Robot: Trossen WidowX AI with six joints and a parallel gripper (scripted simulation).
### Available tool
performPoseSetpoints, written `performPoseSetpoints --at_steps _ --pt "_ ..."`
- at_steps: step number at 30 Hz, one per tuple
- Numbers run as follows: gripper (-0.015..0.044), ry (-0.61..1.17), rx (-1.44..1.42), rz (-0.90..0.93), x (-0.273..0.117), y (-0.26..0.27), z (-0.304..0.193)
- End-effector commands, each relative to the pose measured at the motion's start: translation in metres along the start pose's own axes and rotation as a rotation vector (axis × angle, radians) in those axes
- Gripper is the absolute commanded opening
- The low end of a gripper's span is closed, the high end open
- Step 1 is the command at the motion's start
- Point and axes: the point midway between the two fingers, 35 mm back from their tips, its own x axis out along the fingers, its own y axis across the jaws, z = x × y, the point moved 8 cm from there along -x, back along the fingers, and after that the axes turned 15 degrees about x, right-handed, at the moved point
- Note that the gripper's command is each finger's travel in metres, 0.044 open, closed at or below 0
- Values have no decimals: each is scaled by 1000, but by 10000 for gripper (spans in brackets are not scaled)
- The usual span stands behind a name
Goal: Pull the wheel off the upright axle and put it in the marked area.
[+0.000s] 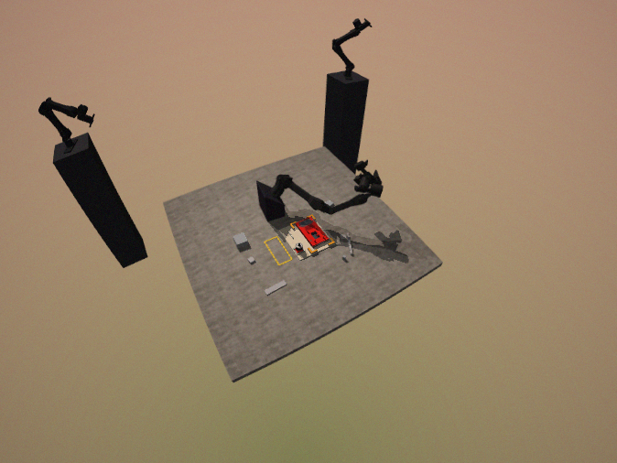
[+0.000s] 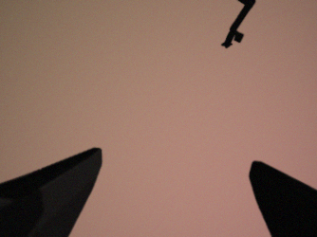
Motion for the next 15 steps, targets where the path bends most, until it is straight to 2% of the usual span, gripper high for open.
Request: performPoseSetpoints --at_steps 1,4,15 --pt "374 -1 -3 -3 1 -1 0" --pt "300 -19 -43 -56 18 -9 3" --pt "300 -79 -401 -555 133 -107 36"
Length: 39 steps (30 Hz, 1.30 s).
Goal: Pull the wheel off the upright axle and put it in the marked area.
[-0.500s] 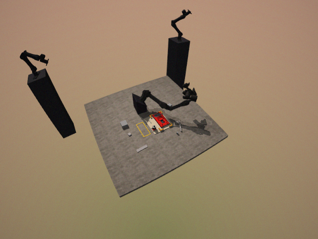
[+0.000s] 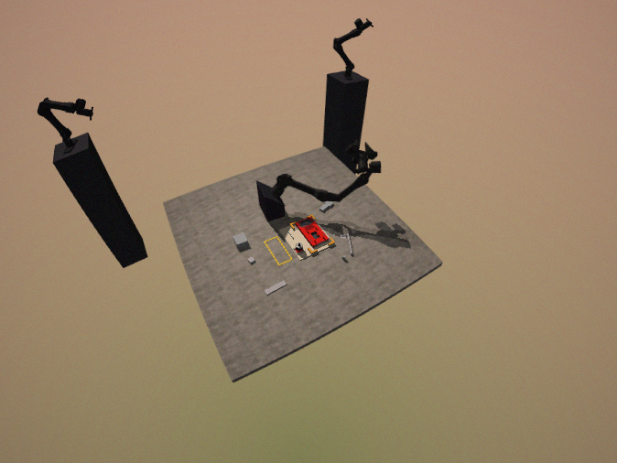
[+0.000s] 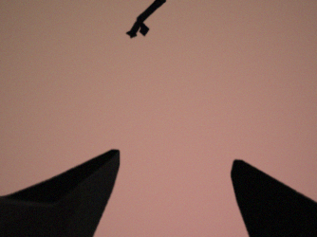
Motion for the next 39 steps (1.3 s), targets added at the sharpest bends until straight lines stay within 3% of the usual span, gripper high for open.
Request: performPoseSetpoints --at_steps 1,6,13,21,29,35,39 --pt "300 0 -139 -179 46 -29 0" --pt "300 53 -308 -420 95 -75 2" --pt "300 152 -468 -654 128 -128 1" --pt "300 447 -680 -998 146 -217 -6" --pt "300 833 -877 -1307 123 -318 -15" --pt "300 1182 -968 -1475 80 -378 -22" --pt "300 1322 -937 -1536 50 -401 -29"
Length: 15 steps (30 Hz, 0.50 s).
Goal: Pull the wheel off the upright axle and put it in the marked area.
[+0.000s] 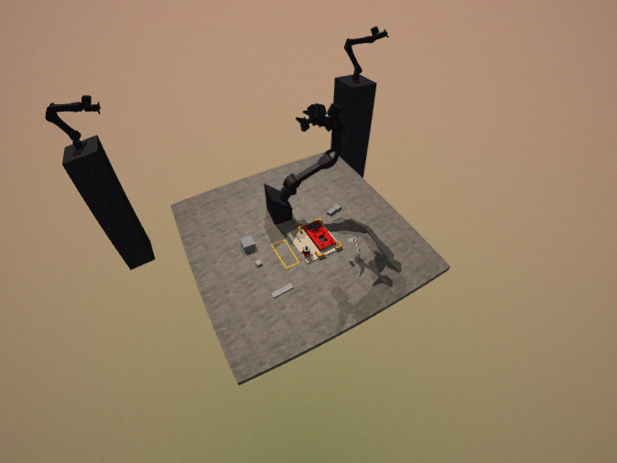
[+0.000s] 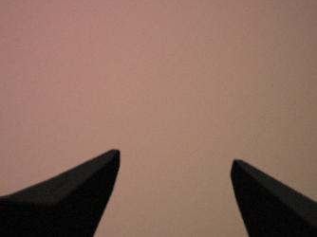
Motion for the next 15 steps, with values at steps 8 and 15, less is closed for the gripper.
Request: performPoseSetpoints --at_steps 8,15 --pt "300 343 -300 -88 67 -12 -70" --pt "300 635 -589 -131 103 -37 -142"
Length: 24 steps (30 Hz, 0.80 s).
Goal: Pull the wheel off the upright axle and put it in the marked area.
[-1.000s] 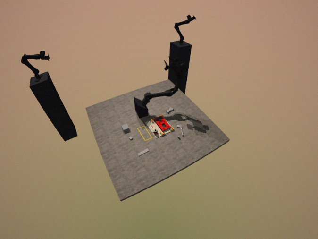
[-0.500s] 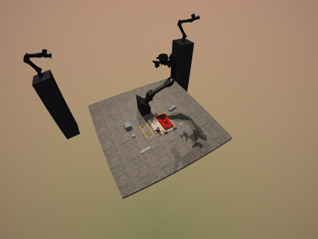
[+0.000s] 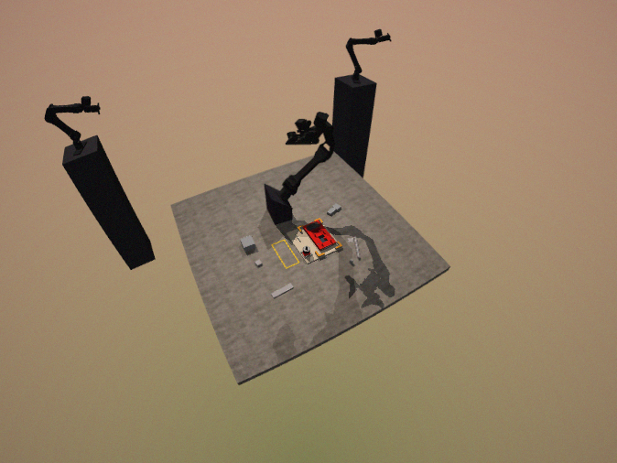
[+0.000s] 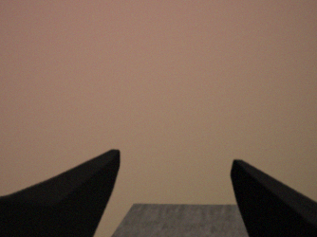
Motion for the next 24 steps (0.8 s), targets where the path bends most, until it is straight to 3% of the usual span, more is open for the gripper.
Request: performPoseSetpoints --at_steps 1,14,24 --pt "300 161 -147 -23 36 4 -28" --pt "300 680 -641 35 121 11 -148" --pt "300 1156 -1001 128 157 -16 -273"
